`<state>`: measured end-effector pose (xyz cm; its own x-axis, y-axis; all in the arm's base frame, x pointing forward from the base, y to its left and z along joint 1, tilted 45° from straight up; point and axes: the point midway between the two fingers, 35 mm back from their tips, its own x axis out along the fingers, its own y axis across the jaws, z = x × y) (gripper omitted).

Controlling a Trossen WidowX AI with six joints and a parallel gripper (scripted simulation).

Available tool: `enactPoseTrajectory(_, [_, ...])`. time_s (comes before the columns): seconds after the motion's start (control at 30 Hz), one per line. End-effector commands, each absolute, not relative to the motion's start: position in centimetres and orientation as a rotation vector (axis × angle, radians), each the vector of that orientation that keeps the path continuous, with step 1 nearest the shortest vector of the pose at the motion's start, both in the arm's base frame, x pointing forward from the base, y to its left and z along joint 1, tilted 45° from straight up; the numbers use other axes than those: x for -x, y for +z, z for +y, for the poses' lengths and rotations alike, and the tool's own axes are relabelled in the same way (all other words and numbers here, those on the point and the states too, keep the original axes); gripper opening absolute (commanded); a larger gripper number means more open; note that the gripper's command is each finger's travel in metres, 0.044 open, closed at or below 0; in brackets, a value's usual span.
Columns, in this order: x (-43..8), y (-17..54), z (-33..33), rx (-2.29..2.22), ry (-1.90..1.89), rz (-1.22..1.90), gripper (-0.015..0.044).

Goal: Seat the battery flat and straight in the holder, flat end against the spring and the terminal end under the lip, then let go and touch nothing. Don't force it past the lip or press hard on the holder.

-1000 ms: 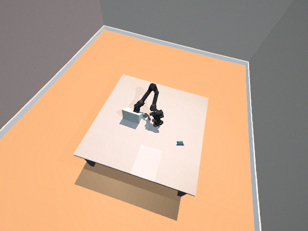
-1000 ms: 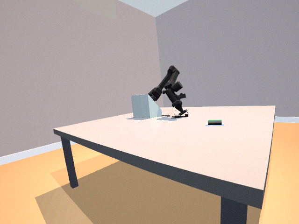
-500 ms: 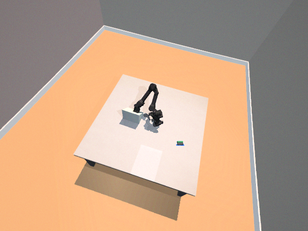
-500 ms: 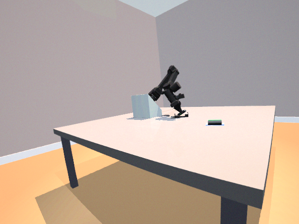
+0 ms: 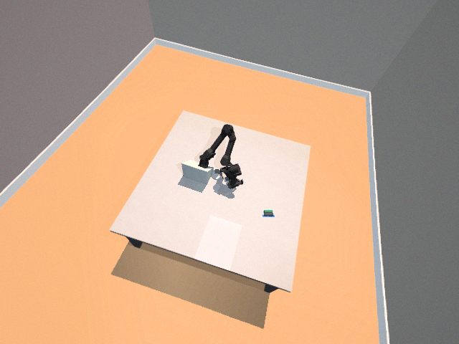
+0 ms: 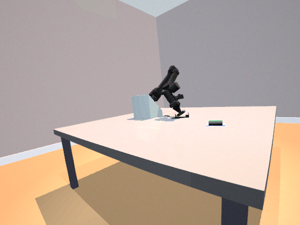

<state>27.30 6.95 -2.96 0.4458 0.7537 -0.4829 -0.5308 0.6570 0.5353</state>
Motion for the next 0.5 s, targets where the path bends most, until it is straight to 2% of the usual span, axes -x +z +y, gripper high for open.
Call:
enactPoseTrajectory(0.0, [-26.85,-3.24,6.97,-0.328,0.812,0.776,0.0065])
enactPoseTrajectory(0.47, [-27.77,-3.60,7.12,-0.293,0.818,0.835,0.0065])
